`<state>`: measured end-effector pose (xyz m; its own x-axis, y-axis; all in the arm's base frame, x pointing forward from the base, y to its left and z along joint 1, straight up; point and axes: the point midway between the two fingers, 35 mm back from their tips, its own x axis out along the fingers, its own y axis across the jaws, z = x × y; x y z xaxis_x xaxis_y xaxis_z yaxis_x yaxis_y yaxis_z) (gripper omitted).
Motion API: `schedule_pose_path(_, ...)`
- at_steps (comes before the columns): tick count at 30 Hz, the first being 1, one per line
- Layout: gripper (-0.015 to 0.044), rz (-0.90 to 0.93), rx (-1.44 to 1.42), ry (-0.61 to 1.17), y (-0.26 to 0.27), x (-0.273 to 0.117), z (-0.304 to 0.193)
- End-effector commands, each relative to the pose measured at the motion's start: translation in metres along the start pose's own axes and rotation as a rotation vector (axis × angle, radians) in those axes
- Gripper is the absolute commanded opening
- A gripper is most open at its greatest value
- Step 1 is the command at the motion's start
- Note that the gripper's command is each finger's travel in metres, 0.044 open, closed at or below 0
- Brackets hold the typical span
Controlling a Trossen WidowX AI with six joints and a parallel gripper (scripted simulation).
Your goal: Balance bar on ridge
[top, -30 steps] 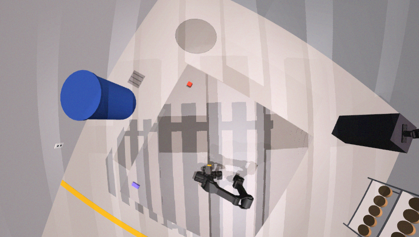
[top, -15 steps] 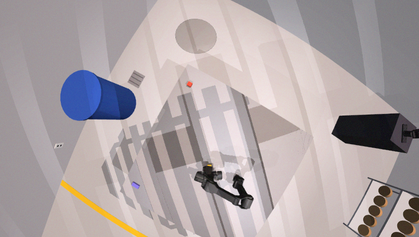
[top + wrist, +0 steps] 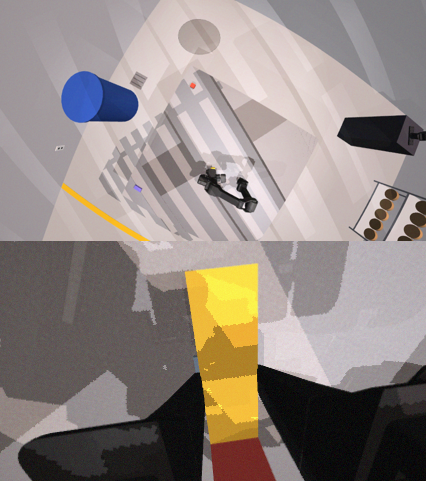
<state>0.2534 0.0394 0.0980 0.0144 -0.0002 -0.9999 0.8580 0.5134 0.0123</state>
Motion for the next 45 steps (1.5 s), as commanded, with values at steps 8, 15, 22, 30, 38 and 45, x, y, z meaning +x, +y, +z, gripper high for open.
schedule_pose_path(8,0.0000,0.000,0.000,0.000,0.0000,0.0000,0.0000)
schedule_pose_path(15,0.0000,0.000,0.000,0.000,0.0000,0.0000,0.0000)
schedule_pose_path(22,0.0000,0.000,0.000,0.000,0.0000,0.0000,0.0000)
schedule_pose_path(30,0.0000,0.000,0.000,0.000,0.0000,0.0000,0.0000)
schedule_pose_path(38,0.0131,0.000,0.000,0.000,0.0000,0.0000,0.0000)
schedule_pose_path(45,0.0167,0.000,0.000,0.000,0.0000,0.0000,0.0000)
